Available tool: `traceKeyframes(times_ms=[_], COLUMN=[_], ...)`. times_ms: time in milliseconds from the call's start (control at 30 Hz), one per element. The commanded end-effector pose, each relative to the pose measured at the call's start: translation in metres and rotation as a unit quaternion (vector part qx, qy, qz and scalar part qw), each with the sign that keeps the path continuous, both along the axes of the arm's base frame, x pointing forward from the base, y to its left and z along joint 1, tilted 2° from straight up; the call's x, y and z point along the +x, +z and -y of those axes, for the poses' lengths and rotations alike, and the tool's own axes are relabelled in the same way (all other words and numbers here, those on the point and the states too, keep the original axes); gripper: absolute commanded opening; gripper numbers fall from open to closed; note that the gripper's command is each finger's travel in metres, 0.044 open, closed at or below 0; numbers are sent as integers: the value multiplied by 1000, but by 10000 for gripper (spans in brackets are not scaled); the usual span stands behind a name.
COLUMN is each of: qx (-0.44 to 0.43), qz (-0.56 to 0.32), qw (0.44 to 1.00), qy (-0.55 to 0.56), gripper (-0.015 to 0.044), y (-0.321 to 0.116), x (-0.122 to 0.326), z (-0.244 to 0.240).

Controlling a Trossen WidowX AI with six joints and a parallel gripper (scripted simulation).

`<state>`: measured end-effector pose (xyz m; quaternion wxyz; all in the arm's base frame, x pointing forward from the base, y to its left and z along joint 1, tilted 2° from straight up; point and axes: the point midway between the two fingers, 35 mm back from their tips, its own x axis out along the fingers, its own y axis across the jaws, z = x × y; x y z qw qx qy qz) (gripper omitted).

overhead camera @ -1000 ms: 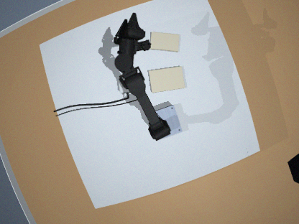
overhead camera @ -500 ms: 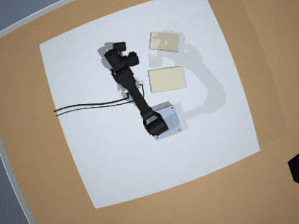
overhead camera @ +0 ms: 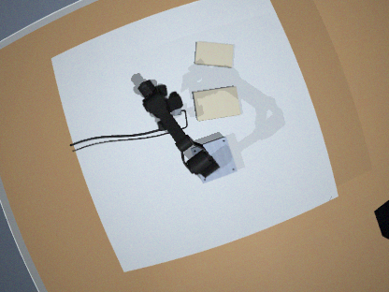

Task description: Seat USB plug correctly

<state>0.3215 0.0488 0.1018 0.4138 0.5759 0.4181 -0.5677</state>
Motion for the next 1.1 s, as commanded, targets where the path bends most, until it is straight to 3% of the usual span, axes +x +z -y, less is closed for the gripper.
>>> traceKeyframes(times_ms=[0,1067], qx=[2,2], qz=[-5,-5], qw=[1000,1000], qy=[-3,-3], gripper=[440,440], y=[-1,-30], x=[-3,-2], z=[-1,-5])
